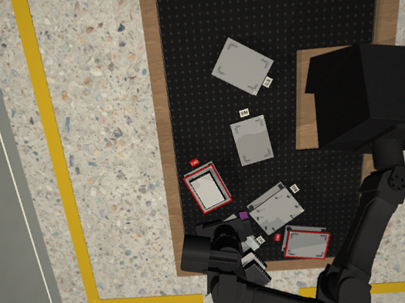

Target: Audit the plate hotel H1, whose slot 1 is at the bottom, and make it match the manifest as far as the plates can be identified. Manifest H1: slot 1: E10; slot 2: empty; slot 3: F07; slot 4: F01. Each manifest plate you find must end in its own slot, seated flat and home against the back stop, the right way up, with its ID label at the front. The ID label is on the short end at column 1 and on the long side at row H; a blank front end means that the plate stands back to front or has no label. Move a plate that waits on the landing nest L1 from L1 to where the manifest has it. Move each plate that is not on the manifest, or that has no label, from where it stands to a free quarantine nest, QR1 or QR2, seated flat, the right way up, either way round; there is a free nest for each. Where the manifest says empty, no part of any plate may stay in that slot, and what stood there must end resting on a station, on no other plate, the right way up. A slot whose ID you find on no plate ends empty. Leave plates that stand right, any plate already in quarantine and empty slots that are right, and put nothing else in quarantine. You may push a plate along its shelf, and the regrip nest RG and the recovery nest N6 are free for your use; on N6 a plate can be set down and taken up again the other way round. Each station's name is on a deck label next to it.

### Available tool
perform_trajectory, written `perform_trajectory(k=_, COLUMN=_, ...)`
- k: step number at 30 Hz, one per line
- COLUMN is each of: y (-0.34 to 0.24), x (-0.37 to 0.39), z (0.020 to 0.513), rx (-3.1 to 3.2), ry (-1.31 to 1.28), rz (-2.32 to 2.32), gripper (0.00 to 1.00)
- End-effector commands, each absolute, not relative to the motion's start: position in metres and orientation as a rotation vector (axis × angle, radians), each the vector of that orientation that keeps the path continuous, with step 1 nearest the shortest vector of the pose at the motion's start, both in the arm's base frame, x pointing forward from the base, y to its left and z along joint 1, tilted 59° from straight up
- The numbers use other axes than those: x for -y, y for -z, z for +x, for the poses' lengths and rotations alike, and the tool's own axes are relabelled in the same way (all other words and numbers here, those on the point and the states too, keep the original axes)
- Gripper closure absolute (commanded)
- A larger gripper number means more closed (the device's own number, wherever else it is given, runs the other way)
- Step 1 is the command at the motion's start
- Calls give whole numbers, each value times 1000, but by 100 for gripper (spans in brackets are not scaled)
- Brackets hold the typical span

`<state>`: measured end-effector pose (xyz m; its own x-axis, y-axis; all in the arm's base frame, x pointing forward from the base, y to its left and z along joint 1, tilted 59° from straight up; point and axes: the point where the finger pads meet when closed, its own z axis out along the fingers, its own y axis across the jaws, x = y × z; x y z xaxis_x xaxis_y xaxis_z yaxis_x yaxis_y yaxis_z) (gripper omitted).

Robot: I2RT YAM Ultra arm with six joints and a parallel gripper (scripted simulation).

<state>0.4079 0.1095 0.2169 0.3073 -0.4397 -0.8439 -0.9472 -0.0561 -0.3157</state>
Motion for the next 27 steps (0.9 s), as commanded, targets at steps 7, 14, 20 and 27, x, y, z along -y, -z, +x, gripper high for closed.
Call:
perform_trajectory(k=7, y=-231, x=-104, z=396, rx=-1347, ry=-750, rz=-1445, gripper=0)
perform_trajectory(k=14, y=-235, x=-110, z=373, rx=-1412, ry=-837, rz=-1282, gripper=0)
perform_trajectory(k=20, y=-237, x=-113, z=360, rx=-1446, ry=-884, rz=-1187, gripper=0)
perform_trajectory(k=27, y=-240, x=-118, z=338, rx=-1499, ry=-962, rz=-1016, gripper=0)
